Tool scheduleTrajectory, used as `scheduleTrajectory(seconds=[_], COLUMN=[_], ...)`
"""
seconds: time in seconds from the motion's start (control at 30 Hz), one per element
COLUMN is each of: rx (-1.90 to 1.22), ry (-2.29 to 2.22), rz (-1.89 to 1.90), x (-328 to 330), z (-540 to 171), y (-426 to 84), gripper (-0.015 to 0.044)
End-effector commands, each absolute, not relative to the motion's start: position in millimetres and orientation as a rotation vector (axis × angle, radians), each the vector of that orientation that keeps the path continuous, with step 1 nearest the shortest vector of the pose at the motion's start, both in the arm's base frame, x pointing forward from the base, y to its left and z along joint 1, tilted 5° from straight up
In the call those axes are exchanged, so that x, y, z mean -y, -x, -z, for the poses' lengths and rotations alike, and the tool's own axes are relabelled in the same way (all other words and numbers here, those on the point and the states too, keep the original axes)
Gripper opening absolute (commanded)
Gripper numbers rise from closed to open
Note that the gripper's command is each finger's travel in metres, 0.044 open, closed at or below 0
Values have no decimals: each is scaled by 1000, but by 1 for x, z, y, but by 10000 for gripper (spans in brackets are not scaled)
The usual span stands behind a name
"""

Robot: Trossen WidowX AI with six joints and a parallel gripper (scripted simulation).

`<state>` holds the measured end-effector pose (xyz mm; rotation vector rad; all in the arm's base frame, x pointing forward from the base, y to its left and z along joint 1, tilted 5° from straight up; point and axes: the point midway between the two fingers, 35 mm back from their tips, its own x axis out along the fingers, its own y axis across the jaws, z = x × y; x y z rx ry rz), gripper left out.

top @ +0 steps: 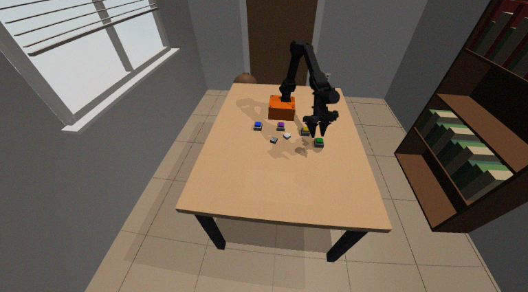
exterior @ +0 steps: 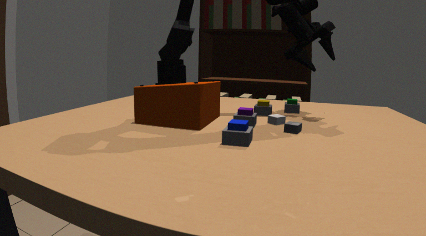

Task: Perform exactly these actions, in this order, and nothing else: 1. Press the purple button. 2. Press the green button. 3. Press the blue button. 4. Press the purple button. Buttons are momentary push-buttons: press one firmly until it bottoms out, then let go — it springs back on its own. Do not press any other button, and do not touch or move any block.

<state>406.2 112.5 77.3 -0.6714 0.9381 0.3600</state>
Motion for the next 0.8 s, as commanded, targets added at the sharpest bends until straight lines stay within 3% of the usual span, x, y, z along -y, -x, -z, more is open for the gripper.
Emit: scheduleTrajectory(seconds=[0.0, 0.37, 0.63, 0.77], rx=[-1136, -1618, -1624, -1624], ry=[506, -101, -113, -113], rz=[-267, 54, 60, 59], x=[-51, 45, 45, 44], z=[-69, -62, -62, -22], y=[-365, -202, -200, -200], gripper=[400, 400, 400, 295])
